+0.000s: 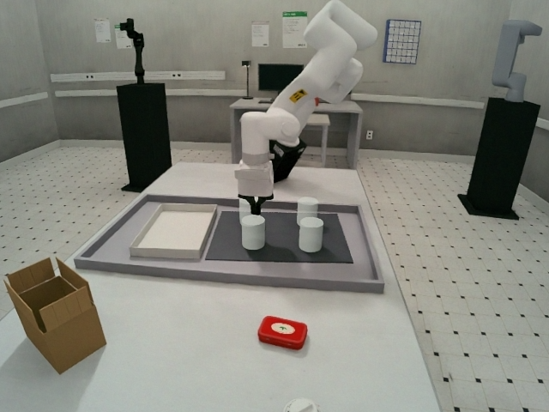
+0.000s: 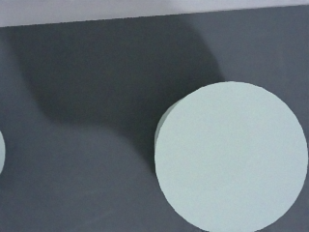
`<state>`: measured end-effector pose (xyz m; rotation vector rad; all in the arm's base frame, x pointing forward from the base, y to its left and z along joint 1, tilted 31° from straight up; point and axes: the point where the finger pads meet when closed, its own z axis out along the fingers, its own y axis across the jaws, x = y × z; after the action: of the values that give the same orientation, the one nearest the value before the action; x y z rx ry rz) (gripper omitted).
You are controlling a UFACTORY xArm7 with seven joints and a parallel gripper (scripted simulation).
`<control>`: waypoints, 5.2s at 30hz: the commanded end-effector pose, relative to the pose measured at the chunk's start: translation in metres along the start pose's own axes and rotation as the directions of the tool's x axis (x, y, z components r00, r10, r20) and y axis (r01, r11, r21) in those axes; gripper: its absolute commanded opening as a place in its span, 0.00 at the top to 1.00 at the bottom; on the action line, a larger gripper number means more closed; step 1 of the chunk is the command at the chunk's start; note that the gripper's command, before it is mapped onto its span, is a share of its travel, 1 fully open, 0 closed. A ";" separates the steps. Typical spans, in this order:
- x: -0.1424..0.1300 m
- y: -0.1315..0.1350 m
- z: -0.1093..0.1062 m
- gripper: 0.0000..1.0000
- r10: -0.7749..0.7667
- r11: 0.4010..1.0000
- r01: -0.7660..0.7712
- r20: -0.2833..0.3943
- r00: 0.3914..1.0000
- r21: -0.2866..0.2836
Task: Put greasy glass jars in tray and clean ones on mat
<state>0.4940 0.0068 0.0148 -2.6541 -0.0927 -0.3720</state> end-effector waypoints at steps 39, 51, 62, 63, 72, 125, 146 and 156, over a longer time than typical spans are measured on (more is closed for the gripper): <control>-0.023 0.001 0.004 1.00 0.001 1.000 -0.001 -0.004 1.000 -0.002; -0.023 0.001 0.004 1.00 0.001 1.000 -0.001 -0.004 1.000 -0.002; -0.023 0.001 0.004 1.00 0.001 1.000 -0.001 -0.004 1.000 -0.002; -0.023 0.001 0.004 1.00 0.001 1.000 -0.001 -0.004 1.000 -0.002; -0.023 0.001 0.004 1.00 0.001 1.000 -0.001 -0.004 1.000 -0.002; -0.023 -0.079 -0.072 1.00 0.001 1.000 -0.001 -0.004 1.000 -0.002; -0.022 -0.167 -0.043 1.00 0.001 1.000 -0.001 -0.004 1.000 -0.002; -0.022 -0.167 -0.005 1.00 0.001 1.000 -0.001 -0.004 1.000 -0.002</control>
<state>0.4445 0.1458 0.0985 -2.6597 -0.0904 -0.3697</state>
